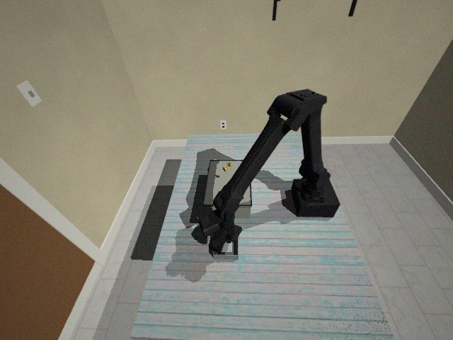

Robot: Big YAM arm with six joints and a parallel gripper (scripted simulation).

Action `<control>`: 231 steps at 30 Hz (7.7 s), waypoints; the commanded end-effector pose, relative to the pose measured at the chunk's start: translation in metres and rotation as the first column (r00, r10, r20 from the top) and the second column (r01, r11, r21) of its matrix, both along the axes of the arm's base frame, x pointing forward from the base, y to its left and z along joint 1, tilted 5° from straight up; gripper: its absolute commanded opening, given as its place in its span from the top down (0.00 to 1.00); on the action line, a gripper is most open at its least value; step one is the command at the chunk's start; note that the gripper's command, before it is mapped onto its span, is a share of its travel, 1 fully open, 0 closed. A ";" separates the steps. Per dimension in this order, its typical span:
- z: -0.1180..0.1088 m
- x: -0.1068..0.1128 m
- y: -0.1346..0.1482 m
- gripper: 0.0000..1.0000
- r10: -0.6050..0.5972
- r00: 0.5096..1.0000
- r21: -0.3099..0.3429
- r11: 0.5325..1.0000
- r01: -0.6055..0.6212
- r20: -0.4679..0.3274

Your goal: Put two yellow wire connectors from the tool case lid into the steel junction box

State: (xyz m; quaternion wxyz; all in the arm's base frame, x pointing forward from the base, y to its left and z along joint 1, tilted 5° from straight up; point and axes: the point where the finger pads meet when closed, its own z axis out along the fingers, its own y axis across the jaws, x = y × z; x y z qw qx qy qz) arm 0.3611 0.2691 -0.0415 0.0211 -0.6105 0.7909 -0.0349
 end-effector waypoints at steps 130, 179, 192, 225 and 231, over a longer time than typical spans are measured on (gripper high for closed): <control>-0.008 0.011 0.003 0.72 0.001 1.000 0.022 1.000 -0.002 0.027; 0.043 0.006 0.012 0.72 0.002 1.000 0.016 1.000 -0.002 0.019; 0.091 0.007 0.018 0.72 0.001 0.999 0.037 0.999 -0.003 0.044; 0.165 -0.010 0.009 0.72 0.001 1.000 0.005 1.000 -0.001 0.007; 0.166 -0.013 0.006 0.72 0.000 1.000 0.007 1.000 0.000 0.009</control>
